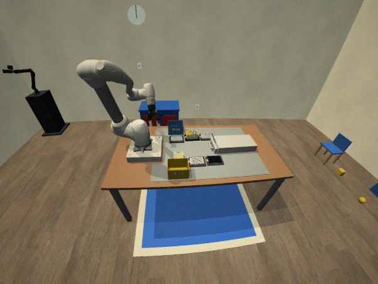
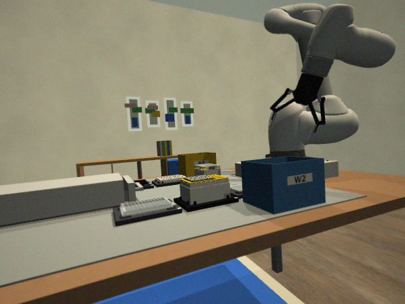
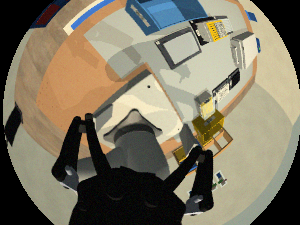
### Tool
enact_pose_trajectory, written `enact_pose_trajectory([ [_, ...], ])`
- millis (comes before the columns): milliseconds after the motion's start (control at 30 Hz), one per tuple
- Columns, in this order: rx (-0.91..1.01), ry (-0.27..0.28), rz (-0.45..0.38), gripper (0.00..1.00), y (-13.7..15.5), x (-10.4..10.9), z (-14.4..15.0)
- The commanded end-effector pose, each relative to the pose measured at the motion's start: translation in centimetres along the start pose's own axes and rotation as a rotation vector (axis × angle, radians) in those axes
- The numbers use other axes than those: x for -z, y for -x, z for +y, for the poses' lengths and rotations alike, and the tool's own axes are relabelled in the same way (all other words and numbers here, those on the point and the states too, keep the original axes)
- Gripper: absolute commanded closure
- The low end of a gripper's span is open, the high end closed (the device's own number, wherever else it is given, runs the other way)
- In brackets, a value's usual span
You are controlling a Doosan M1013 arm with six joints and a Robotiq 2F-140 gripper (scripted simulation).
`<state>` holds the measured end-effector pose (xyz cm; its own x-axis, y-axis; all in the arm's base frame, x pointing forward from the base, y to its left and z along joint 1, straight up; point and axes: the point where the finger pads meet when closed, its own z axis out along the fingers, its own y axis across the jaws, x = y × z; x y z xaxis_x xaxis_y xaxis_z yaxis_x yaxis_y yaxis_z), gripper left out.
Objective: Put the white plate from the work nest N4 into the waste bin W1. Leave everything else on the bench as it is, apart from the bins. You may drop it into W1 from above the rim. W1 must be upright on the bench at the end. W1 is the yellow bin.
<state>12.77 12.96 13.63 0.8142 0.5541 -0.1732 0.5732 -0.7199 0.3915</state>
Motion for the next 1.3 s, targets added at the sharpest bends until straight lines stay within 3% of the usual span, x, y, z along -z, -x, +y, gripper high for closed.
enact_pose_trajectory([
  [0,0.000,0.000,0.000,0.00,0.0,0.0,0.0],
  [533,0.000,0.000,0.000,0.00,0.0,0.0,0.0],
  [567,-0.021,-0.023,-0.011,0.90,-0.5,0.1,0.1],
  [700,-0.079,-0.086,-0.038,0.90,-2.3,0.6,0.7],
  [800,-0.079,-0.086,-0.038,0.90,-3.3,0.8,1.0],
  [867,-0.121,-0.127,-0.051,0.90,-4.2,1.0,1.5],
  [933,-0.121,-0.127,-0.051,0.90,-5.1,1.1,1.9],
  [1000,-0.164,-0.168,-0.060,0.90,-5.9,1.2,2.5],
  [1267,-0.208,-0.207,-0.066,0.90,-8.3,1.4,4.3],
])
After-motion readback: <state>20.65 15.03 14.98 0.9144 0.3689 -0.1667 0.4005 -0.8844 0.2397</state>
